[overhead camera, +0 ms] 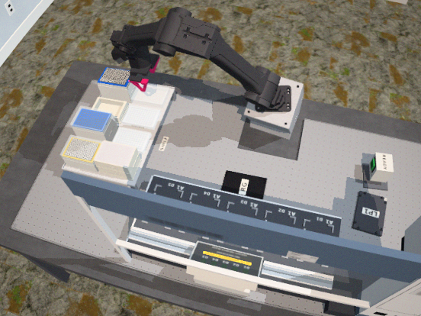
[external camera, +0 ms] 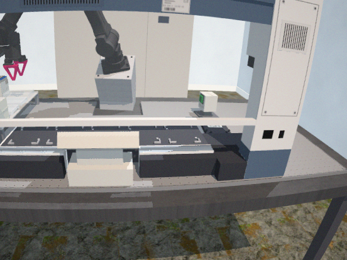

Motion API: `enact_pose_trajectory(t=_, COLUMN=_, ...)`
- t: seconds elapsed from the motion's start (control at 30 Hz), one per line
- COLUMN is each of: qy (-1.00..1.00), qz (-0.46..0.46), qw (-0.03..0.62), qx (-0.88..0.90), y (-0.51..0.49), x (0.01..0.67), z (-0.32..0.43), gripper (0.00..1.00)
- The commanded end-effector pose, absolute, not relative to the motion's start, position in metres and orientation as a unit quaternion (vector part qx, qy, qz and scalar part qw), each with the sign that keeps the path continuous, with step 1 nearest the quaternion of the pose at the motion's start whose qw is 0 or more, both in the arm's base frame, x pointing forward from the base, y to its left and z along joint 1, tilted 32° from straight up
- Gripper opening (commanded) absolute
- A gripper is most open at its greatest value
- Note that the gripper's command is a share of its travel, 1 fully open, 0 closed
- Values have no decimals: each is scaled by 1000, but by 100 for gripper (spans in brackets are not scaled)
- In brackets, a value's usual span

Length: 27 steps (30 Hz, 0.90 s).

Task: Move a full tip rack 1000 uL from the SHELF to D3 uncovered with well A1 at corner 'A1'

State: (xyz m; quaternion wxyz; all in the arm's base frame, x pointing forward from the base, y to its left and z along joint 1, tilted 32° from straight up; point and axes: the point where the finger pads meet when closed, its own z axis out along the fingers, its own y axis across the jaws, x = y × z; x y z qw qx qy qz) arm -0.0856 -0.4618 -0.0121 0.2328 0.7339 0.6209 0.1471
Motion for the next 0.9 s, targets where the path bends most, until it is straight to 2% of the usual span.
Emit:
enact_pose_trajectory(t=0.0, qy=625, qz=112, qw=251, qx=731, y=-482, x=-111, z=16, gripper=100)
enact_pose_trajectory(t=0.87, qy=626, qz=109, qw=251, qx=731, y=-474, x=-132, z=53, gripper=100)
